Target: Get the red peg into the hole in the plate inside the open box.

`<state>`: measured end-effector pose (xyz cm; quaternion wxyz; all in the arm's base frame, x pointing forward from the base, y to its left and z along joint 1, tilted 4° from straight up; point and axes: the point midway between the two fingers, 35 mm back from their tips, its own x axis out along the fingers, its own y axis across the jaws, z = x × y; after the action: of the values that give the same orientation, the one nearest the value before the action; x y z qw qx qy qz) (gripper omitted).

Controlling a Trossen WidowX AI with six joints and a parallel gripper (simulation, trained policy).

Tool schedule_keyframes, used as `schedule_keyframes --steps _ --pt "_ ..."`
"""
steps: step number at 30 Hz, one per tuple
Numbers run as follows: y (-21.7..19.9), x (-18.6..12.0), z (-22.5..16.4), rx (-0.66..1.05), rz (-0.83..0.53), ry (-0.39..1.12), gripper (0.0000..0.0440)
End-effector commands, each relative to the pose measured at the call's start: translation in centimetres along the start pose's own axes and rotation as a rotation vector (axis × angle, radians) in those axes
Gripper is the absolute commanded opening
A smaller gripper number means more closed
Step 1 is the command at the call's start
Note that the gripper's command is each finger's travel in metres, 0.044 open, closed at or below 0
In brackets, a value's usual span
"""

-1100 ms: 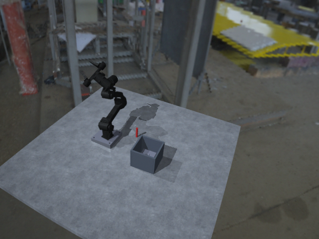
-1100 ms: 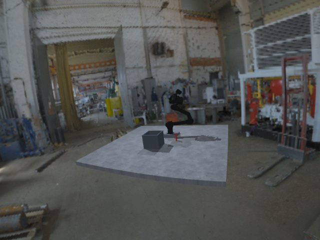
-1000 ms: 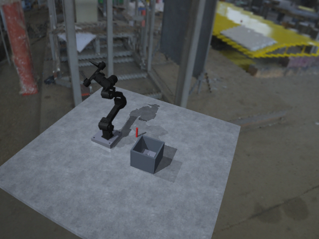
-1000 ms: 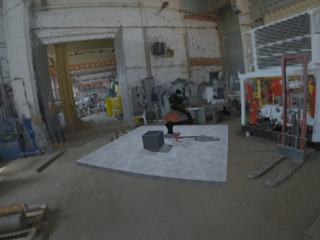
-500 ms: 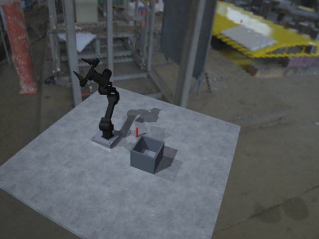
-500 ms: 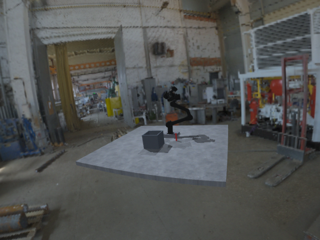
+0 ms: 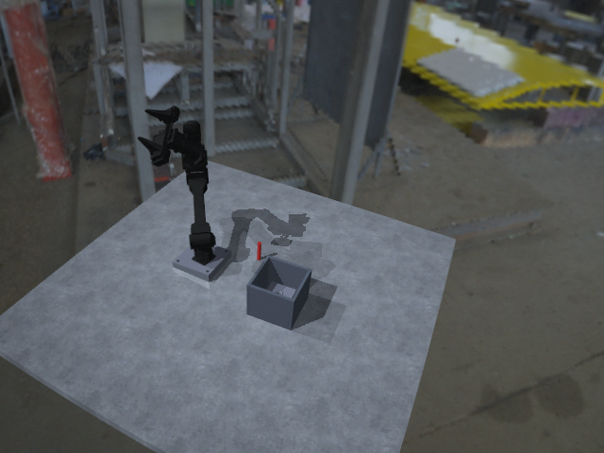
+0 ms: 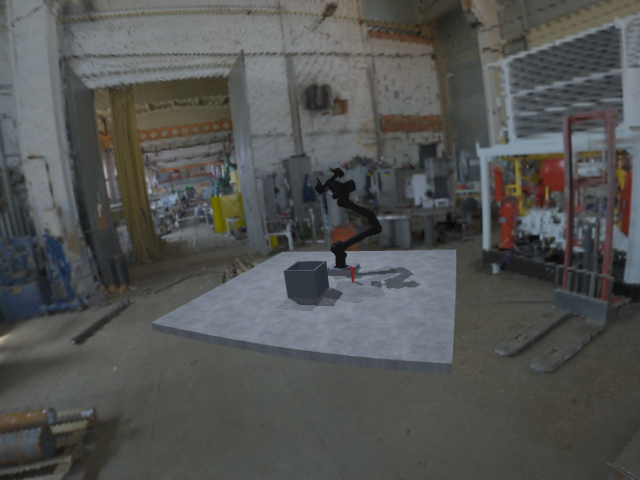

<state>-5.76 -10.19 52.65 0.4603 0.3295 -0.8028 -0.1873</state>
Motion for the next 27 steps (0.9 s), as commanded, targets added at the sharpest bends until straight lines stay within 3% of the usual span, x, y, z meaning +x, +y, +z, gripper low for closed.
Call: schedule_keyframes --steps 1,15,27 --pt "-0.9 0.4 -1.8 0.059 -0.063 0.077 0.044" --pt "-5.0 -0.1 -6.7 0.219 -0.336 0.273 0.044" --pt "-8.9 -2.6 -10.6 0.364 -0.598 0.397 0.044"
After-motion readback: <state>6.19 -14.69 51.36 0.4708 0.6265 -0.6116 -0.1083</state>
